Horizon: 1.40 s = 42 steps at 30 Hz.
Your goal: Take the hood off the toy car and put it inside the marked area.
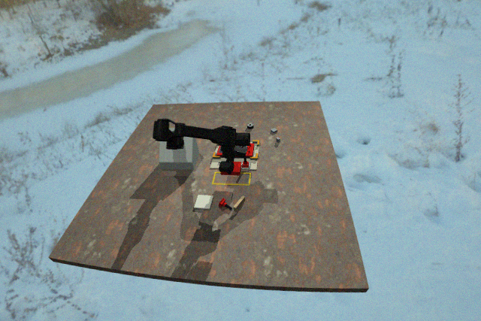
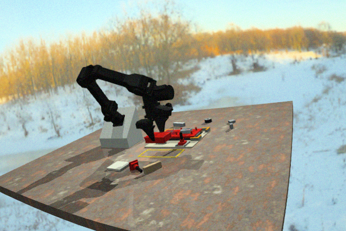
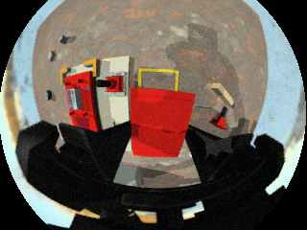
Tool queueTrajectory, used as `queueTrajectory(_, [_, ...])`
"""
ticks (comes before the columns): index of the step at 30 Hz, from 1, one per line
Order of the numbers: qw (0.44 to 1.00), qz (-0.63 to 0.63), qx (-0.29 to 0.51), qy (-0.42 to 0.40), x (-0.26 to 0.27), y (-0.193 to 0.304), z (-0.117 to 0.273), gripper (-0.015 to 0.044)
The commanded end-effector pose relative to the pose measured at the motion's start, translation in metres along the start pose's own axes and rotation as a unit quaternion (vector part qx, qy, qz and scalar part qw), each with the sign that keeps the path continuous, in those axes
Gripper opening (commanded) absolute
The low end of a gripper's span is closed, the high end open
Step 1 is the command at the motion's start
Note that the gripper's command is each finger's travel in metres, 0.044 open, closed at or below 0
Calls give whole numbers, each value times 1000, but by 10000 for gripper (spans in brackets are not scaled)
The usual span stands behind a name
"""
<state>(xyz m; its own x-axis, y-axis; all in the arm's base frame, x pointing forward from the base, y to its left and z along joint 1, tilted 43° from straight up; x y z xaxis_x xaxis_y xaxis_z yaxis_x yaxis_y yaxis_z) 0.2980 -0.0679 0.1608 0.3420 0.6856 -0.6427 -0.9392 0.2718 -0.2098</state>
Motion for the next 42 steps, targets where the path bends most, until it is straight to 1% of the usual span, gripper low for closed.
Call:
queueTrajectory(1, [1000,4,2,1,1,2,-5,0])
queueTrajectory(42, [1000,4,1,3,-1,4,-40,0])
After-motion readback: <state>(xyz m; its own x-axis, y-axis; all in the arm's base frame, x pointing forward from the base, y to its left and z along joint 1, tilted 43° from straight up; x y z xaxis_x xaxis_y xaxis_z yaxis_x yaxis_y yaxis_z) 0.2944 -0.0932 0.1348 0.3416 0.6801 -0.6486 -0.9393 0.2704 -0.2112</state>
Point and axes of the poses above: the point midway between the two fingers, 35 mm back from their tips, its own z axis back along the fingers, its own x axis across the jaws, y = z × x, the point moved 10 cm from there along z, back along the fingers, and after that the axes turned 13 degrees about -z, right-handed, at the moved point
